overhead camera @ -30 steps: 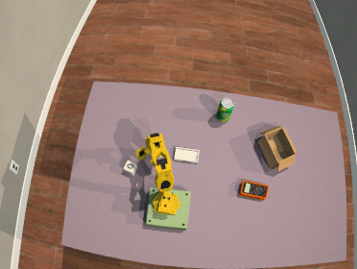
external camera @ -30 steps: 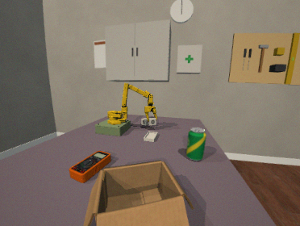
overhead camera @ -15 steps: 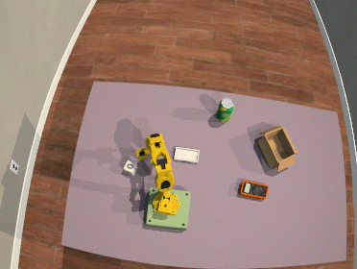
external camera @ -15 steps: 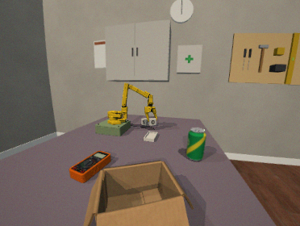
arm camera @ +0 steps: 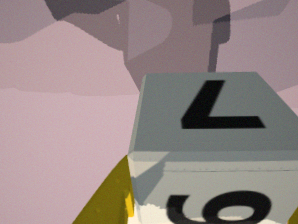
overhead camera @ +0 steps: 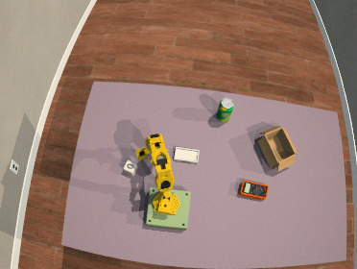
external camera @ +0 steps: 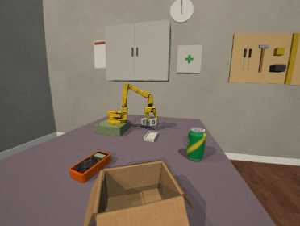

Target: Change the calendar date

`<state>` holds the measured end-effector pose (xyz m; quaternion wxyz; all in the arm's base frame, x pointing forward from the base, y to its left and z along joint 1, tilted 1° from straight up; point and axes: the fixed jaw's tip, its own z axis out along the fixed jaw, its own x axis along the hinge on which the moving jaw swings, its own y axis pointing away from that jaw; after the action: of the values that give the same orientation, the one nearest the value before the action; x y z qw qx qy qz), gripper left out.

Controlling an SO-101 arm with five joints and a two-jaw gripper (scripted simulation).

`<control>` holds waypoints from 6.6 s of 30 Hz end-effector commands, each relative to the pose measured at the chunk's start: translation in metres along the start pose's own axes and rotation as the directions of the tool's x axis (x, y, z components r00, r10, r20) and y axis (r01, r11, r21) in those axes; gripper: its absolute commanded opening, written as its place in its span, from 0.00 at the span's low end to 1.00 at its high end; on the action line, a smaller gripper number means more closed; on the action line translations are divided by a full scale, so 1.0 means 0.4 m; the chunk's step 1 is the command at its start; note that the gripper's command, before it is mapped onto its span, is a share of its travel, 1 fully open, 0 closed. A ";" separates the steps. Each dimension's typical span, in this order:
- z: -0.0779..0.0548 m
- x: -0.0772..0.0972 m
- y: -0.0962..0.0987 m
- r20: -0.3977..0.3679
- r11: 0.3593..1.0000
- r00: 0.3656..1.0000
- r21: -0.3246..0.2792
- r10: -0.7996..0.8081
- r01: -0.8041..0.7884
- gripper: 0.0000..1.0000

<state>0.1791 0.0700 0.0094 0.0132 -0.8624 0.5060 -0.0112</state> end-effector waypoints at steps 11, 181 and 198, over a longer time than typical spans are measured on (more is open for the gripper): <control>0.014 -0.004 0.004 0.002 1.000 1.000 -0.004 -0.001 0.001 0.00; -0.061 -0.004 0.003 0.002 1.000 1.000 -0.004 -0.001 0.001 0.36; -0.061 -0.004 0.003 0.002 1.000 1.000 -0.003 -0.001 0.001 0.36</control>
<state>0.1735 0.0678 0.0278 -0.0003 -0.8626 0.5059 -0.0007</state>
